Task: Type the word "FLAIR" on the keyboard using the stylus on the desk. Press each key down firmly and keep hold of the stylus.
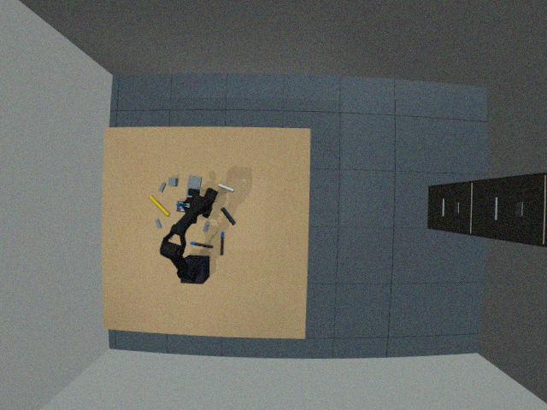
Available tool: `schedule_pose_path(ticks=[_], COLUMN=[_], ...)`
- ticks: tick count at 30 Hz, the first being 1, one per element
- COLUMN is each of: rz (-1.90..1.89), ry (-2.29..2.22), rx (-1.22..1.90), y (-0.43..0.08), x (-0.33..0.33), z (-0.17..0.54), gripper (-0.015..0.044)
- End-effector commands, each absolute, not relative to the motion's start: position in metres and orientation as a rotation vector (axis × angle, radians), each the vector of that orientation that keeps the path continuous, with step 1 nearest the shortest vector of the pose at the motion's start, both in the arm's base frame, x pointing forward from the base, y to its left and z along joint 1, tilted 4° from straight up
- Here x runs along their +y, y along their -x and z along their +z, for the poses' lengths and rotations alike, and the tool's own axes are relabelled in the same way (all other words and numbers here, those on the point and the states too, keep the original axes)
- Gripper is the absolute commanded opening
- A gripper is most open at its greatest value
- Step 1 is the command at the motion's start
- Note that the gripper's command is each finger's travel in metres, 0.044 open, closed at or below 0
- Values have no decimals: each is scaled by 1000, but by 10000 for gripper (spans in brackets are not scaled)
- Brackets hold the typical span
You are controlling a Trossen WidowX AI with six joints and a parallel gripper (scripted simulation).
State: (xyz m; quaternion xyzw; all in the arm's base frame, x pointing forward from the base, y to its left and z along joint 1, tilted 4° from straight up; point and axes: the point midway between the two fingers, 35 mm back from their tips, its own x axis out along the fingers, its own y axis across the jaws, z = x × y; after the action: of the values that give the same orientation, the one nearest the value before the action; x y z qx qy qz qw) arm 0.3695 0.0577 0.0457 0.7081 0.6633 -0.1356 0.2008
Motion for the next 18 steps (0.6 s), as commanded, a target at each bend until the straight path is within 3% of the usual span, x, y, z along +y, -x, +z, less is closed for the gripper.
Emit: schedule_pose_path(ticks=[1,4,7,18], rz=[-384,-384,-384,-384], ry=[-1977,-1977,-1977,-1977], rx=[1856,1856,1855,1855], y=[-369,-369,-370,-371], x=[58,58,58,57], z=[41,41,39,35], gripper=[0,0,79,81])
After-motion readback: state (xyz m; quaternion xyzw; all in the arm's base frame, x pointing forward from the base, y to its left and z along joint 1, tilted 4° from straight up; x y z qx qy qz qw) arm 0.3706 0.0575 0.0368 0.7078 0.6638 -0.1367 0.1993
